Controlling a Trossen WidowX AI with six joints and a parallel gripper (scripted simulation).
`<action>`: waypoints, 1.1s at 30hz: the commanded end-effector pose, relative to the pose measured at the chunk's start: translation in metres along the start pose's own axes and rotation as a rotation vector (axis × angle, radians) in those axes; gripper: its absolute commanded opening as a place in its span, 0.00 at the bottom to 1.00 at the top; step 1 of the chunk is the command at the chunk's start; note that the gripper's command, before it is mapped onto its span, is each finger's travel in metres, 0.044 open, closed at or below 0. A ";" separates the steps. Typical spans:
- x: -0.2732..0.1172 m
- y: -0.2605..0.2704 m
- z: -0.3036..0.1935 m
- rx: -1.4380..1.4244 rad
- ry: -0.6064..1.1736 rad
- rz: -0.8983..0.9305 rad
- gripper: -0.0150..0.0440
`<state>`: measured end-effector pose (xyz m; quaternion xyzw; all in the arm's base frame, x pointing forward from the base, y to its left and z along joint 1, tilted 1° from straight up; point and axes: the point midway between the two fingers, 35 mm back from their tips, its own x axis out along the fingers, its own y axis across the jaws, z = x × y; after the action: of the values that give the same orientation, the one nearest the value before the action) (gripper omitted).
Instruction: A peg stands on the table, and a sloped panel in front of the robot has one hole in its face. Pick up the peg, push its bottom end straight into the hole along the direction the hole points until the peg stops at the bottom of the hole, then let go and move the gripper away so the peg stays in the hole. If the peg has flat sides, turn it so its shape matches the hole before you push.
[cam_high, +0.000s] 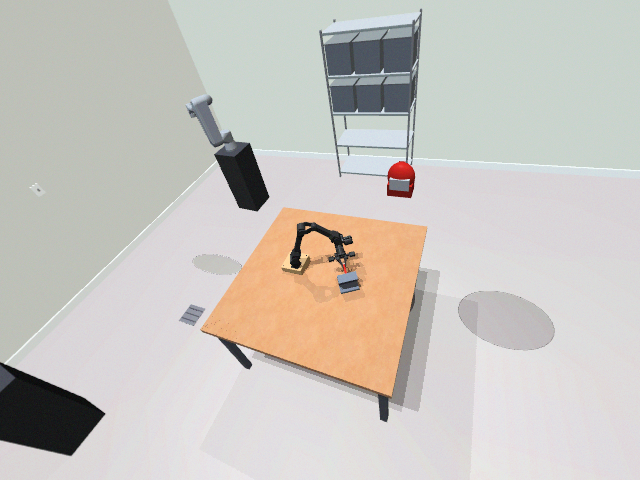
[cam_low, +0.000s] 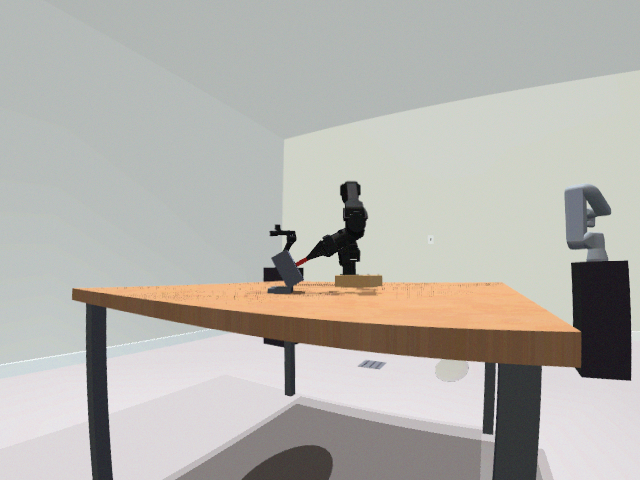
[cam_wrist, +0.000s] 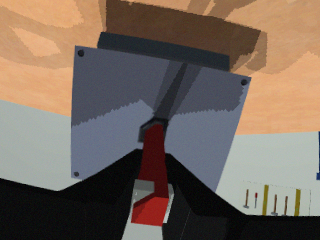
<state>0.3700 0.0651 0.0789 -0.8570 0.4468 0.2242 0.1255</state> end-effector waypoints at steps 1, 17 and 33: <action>0.003 0.000 0.000 -0.001 -0.003 0.000 0.25; 0.014 0.001 0.001 -0.001 -0.002 0.000 0.25; 0.024 0.001 0.001 -0.001 -0.001 0.000 0.25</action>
<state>0.3806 0.0490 0.0680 -0.8571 0.4471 0.2228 0.1257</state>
